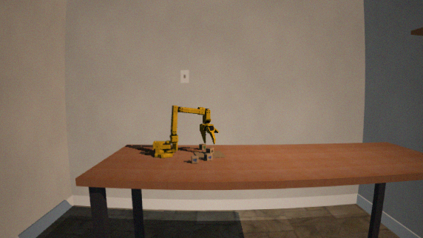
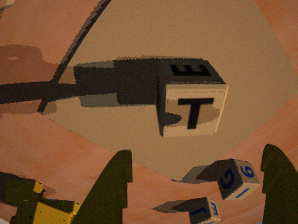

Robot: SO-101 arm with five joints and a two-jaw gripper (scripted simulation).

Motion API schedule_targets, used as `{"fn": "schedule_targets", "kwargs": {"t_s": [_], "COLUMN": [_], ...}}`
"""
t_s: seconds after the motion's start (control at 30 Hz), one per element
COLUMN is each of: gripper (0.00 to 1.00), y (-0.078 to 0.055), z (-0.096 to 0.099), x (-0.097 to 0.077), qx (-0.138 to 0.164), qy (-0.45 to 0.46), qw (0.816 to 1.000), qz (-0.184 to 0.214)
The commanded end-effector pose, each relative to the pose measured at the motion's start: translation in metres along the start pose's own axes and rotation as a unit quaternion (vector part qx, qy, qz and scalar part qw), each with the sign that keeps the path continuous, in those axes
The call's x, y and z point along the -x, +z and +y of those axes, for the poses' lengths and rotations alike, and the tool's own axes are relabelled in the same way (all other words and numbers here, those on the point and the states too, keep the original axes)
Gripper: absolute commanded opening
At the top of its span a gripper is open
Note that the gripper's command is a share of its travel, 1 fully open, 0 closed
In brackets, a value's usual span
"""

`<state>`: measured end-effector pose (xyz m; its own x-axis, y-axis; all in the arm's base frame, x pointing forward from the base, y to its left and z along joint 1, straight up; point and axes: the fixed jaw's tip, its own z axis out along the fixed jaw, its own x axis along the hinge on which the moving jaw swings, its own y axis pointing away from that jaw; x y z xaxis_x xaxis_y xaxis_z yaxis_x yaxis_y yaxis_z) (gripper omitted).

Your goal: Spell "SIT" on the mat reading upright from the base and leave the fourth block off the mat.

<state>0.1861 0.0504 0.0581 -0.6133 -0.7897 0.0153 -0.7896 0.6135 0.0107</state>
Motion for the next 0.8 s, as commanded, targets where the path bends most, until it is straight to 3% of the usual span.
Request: {"fn": "schedule_targets", "kwargs": {"t_s": [0.0,0.33,0.77], "gripper": [0.35,0.35,0.35], "y": [-0.012,-0.009,0.006], "z": [-0.004,-0.005,-0.006], "x": [0.007,0.007,0.009], "qx": [-0.024,-0.024,-0.024], "qy": [-0.004,-0.004,-0.004], "qw": [0.999,0.999,0.999], "qz": [-0.031,-0.031,-0.031]}}
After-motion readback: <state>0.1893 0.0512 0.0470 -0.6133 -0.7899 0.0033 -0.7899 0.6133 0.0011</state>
